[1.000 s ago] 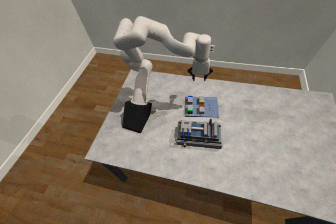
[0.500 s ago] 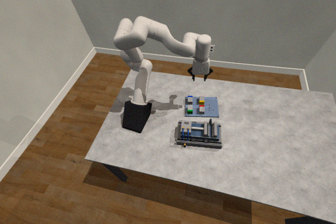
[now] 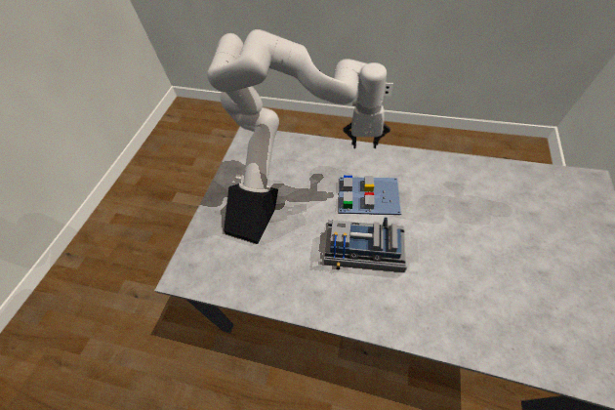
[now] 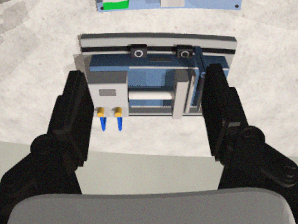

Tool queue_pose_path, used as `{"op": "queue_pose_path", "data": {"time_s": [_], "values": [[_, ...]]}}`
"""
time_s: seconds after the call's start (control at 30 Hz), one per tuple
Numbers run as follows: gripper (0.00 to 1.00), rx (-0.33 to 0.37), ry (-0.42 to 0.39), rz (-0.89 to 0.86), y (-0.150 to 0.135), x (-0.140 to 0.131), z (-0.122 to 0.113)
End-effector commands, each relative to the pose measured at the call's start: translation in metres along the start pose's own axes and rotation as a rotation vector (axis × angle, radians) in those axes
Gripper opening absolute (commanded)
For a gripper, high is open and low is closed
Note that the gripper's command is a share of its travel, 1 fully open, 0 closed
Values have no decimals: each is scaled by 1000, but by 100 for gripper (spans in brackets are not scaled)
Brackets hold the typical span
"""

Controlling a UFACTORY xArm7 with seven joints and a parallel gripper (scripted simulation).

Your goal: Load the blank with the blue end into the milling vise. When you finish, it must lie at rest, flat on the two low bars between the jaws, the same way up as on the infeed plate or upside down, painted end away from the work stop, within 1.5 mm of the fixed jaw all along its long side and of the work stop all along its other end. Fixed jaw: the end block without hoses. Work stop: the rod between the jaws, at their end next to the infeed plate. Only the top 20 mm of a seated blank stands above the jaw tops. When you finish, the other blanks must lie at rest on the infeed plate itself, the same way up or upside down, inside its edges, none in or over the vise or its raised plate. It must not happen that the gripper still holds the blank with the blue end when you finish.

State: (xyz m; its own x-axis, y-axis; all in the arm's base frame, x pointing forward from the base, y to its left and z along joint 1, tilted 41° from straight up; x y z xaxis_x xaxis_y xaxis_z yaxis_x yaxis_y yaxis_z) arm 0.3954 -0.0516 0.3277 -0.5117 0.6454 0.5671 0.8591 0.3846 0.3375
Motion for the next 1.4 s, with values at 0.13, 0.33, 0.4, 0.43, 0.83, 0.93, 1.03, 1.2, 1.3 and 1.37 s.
{"op": "queue_pose_path", "data": {"time_s": [0.13,0.33,0.4,0.43,0.83,0.93,1.03,1.2,1.3,1.37], "values": [[72,-3,-2,1,0,1,3],[72,-3,-2,6,-6,10,32],[72,-3,-2,7,-7,12,41],[72,-3,-2,8,-8,14,46],[72,-3,-1,7,-13,21,68],[72,-3,-2,8,-15,25,82],[72,-3,-2,8,-17,28,91],[72,-3,-2,8,-17,28,91],[72,-2,-1,7,-19,31,99],[72,-3,-1,8,-21,33,109]]}}
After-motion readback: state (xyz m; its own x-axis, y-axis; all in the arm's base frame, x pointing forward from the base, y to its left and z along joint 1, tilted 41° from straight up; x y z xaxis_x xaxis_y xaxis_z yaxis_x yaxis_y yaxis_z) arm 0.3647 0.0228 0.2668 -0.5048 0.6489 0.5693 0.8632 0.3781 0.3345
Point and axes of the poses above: the point where the finger pads meet when closed, its own z axis out along the fingers, its own y axis across the jaws, x = y × z, the point moved 8 cm from there along -z, back along the fingers, and after that the axes turned 14 degrees about -z, right-handed, at the moved point
